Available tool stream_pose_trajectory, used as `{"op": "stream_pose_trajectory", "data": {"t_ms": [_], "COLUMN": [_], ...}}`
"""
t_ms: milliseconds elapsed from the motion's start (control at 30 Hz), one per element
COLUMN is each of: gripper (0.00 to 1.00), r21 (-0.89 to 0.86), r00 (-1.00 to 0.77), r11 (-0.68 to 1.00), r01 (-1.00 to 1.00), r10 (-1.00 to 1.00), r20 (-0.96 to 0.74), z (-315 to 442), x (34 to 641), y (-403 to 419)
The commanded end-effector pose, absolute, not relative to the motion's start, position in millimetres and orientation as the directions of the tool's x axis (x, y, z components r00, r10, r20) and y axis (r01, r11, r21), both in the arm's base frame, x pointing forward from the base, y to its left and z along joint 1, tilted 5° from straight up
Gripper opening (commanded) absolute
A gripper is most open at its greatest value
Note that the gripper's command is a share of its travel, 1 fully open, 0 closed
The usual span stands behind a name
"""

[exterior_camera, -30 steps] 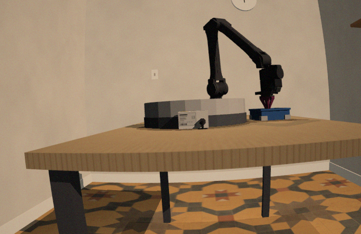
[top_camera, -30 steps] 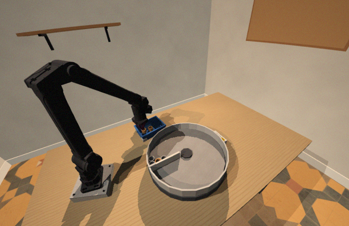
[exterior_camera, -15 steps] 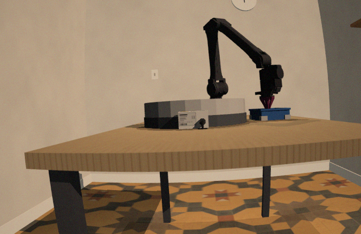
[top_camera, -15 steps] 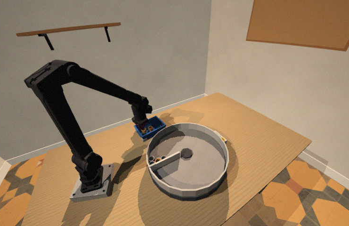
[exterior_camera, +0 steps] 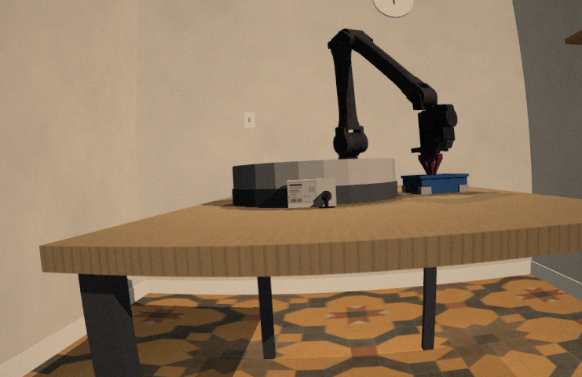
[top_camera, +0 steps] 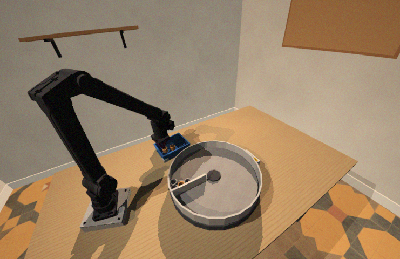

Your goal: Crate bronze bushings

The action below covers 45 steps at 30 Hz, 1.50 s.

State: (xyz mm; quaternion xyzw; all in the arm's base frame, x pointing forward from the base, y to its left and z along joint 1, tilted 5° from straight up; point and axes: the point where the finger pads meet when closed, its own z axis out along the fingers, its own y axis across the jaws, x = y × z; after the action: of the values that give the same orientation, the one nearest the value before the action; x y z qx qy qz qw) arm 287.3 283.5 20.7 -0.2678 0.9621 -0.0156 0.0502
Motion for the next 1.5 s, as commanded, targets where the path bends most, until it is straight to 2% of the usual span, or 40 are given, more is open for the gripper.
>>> {"op": "stream_pose_trajectory", "data": {"t_ms": [0, 1467], "gripper": [0.0, 0.0], "r21": [-0.06, -0.06], "r00": [-0.851, -0.852], "r11": [0.855, 0.855], "r01": [-0.515, -0.515], "r10": [-0.519, -0.518], "r20": [-0.077, -0.078], "z": [13.0, 6.0], "x": [288.8, 289.0], "y": [277.3, 276.7]}}
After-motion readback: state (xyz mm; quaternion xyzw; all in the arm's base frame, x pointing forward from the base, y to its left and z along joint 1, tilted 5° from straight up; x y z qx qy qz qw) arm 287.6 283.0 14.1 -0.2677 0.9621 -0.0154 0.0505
